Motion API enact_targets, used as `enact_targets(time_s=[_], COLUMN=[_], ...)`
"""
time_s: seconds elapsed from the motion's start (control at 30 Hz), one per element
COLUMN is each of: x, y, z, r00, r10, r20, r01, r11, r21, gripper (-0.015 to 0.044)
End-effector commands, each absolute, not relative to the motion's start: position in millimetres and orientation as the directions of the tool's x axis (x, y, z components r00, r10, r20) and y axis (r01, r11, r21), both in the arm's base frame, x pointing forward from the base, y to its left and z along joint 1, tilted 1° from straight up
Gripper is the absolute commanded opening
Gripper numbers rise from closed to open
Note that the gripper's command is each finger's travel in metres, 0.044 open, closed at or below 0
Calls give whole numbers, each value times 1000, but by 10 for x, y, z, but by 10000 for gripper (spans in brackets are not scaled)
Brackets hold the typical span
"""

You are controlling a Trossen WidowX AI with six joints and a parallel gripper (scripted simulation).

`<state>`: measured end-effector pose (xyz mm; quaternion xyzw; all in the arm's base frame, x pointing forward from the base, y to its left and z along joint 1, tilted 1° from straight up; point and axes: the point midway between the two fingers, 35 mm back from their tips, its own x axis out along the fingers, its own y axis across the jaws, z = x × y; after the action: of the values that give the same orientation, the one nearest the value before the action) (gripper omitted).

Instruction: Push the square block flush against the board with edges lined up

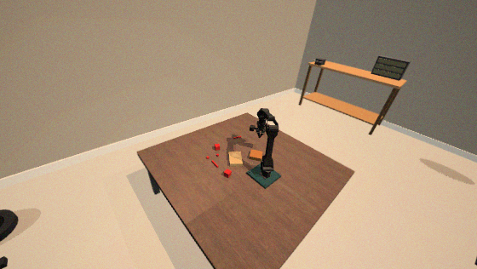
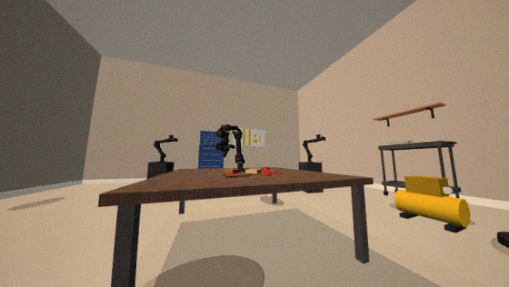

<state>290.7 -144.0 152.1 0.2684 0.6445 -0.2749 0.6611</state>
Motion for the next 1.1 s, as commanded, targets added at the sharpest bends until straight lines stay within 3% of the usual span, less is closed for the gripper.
enact_targets(time_s=[0.0,1.07], x=[2895,2866], y=[-1429,-1446], z=[1541,1520], r00=[9,8], r10=[-9,-13], r20=[-1000,-1000], r01=[706,673], r11=[708,740], r21=[0,-4], gripper=[0,0])
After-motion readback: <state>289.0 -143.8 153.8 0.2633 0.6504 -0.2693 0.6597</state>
